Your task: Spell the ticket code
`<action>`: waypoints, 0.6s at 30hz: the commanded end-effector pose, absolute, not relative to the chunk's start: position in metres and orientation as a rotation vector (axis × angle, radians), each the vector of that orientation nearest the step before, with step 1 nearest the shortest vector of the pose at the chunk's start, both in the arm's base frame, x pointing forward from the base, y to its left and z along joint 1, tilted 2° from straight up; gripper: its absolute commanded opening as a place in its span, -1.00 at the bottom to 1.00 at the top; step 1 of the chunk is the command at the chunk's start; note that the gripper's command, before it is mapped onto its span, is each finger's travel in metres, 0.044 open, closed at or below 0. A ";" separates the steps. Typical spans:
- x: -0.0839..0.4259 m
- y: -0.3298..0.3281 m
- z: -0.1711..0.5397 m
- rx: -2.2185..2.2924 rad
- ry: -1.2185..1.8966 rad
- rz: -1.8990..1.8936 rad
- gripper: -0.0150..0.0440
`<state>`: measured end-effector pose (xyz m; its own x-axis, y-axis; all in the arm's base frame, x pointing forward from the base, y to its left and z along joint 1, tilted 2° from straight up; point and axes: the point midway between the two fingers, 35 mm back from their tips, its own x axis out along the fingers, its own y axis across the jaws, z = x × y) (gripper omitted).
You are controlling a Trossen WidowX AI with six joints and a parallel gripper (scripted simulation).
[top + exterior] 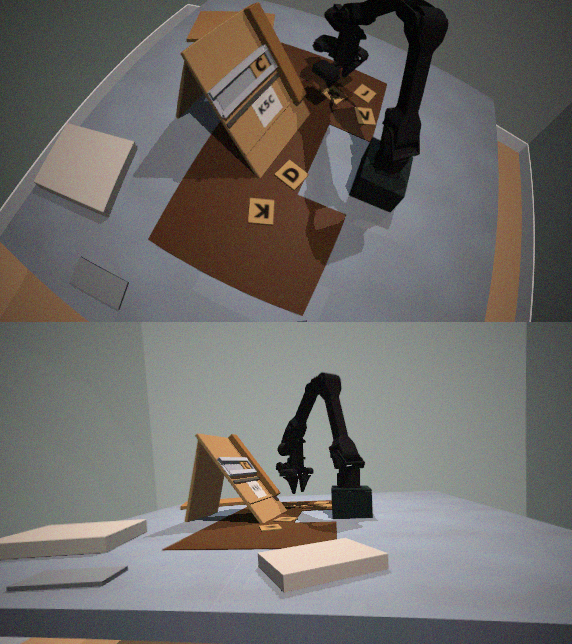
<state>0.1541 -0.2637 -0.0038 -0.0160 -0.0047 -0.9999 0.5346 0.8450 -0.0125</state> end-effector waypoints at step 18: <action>0.148 -0.262 -0.039 0.446 1.544 -0.460 0.66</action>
